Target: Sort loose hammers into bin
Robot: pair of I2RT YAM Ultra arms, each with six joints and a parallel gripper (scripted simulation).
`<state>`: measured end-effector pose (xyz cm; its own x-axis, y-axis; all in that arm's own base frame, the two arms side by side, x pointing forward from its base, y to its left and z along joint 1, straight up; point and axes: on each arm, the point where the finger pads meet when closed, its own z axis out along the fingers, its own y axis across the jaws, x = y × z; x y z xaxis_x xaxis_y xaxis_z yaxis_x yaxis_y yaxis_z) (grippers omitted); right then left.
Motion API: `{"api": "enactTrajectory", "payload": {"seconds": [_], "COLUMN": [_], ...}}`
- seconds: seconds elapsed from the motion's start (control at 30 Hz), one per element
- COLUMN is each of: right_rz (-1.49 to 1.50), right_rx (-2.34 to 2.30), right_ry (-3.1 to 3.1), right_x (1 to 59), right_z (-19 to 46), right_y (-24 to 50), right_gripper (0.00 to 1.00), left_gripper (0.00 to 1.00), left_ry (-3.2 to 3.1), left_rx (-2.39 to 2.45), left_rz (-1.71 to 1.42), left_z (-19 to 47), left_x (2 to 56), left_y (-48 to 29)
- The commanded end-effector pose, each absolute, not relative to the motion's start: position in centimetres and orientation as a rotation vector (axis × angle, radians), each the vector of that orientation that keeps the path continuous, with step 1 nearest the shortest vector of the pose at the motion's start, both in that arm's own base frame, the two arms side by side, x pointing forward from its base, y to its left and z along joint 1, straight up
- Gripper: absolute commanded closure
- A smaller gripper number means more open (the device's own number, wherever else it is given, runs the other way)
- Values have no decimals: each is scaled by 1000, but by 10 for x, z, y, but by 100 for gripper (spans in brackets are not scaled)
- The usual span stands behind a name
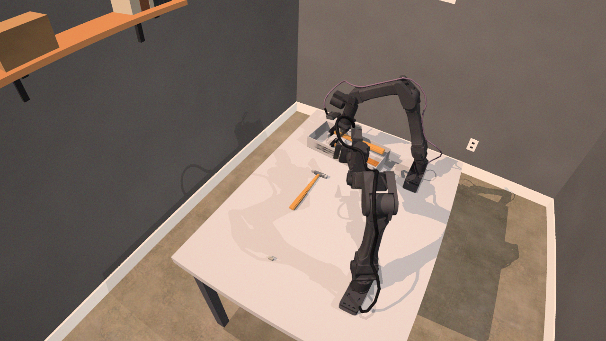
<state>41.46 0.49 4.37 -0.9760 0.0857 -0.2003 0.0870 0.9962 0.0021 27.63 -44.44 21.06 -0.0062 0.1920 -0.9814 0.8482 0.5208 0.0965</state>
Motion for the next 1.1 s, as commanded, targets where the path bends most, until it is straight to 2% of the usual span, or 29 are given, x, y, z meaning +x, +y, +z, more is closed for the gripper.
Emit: {"api": "enactTrajectory", "payload": {"seconds": [0.0, 0.43, 1.07], "right_rz": [-21, -17, -24], "right_rx": [128, 127, 123], "right_ry": [2864, 2798, 2835], "right_x": [433, 444, 431], "right_z": [67, 45, 9], "right_y": [7, 8, 9], "right_gripper": [85, 85, 85], "left_gripper": [0, 0, 0], "left_ry": [1481, 1481, 1481], "left_rx": [906, 906, 906], "left_rz": [-677, -677, -677], "left_z": [233, 233, 233], "left_x": [278, 278, 278], "left_y": [-446, -446, -446]}}
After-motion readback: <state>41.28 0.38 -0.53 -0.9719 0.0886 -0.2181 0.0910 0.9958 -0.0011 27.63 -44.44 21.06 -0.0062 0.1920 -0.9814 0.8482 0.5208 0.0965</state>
